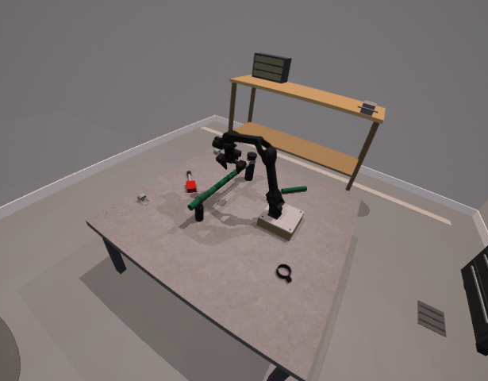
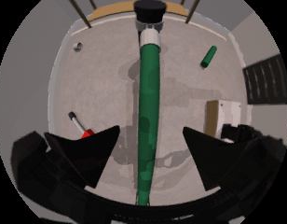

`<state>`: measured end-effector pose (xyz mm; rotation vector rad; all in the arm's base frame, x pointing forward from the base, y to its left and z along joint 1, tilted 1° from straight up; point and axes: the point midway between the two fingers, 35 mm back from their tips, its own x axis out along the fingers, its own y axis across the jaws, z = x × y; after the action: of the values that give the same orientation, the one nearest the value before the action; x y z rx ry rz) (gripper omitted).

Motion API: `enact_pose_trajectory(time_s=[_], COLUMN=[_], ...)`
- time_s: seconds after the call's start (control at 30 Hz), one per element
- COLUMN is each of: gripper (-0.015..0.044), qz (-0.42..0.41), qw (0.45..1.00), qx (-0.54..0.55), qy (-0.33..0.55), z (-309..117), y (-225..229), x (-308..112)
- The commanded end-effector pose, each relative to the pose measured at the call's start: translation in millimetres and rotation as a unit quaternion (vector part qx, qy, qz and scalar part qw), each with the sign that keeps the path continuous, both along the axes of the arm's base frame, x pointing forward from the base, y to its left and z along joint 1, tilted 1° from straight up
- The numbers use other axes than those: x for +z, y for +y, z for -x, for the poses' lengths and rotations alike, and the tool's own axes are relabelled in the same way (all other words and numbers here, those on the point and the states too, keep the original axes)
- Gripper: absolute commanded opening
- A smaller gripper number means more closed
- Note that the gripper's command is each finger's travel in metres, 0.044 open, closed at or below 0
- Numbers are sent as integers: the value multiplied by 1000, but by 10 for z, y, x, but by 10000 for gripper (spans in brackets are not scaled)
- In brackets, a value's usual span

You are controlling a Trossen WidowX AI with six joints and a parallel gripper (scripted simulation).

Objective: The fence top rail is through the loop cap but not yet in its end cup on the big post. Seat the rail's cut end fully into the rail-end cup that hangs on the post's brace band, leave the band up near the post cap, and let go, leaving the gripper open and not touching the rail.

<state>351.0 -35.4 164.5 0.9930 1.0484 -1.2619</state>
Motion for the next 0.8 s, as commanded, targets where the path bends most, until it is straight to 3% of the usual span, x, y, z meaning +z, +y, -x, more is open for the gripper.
enact_pose_trajectory(time_s=[0.0, 0.77], gripper=[440, 440], qz=[0, 0], qw=[1000, 1000], qx=[1, 1], qy=[-6, -6], z=[23, 28], y=[77, 81], x=[282, 301])
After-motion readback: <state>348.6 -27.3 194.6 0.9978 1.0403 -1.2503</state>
